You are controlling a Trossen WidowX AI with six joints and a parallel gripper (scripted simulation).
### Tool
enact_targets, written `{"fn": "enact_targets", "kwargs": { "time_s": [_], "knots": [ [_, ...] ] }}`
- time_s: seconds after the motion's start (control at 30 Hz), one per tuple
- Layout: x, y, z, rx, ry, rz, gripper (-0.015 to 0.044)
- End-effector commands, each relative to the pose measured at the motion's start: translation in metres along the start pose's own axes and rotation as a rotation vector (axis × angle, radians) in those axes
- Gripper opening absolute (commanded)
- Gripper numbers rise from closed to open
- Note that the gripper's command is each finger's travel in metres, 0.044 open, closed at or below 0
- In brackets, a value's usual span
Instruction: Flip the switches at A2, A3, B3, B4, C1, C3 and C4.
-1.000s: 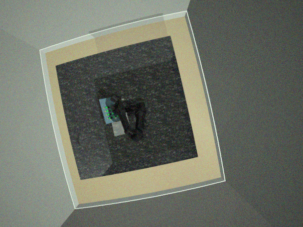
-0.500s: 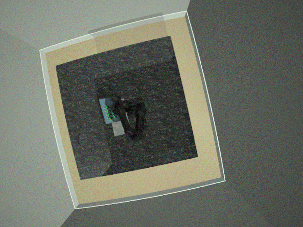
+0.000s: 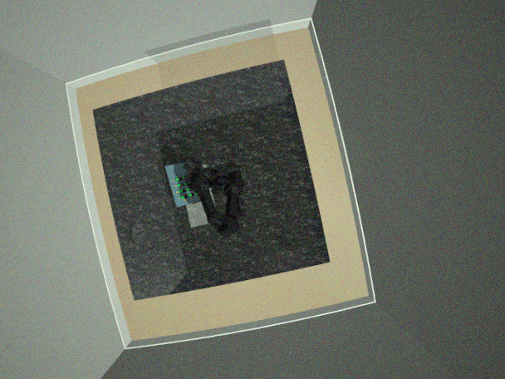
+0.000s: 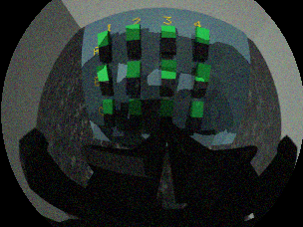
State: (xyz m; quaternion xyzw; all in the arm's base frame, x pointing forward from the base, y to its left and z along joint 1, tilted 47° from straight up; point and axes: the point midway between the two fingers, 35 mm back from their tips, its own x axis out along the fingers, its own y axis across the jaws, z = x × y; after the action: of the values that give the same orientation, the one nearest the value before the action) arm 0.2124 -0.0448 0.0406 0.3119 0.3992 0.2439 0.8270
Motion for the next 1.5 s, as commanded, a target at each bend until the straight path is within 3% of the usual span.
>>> {"fn": "enact_targets", "kwargs": {
  "time_s": [0.0,0.5,0.77,1.27,1.47],
  "knots": [
    [0.001,0.001,0.000,0.003,-0.005,0.004,0.0000],
    [0.000,0.000,0.000,-0.001,0.000,-0.001,0.0000],
    [-0.062,0.000,0.002,0.004,0.023,0.002,0.0000],
    [-0.062,-0.035,0.002,0.002,0.023,0.001,0.0000],
    [-0.027,-0.034,0.000,0.001,-0.005,0.002,0.0000]
  ]
}}
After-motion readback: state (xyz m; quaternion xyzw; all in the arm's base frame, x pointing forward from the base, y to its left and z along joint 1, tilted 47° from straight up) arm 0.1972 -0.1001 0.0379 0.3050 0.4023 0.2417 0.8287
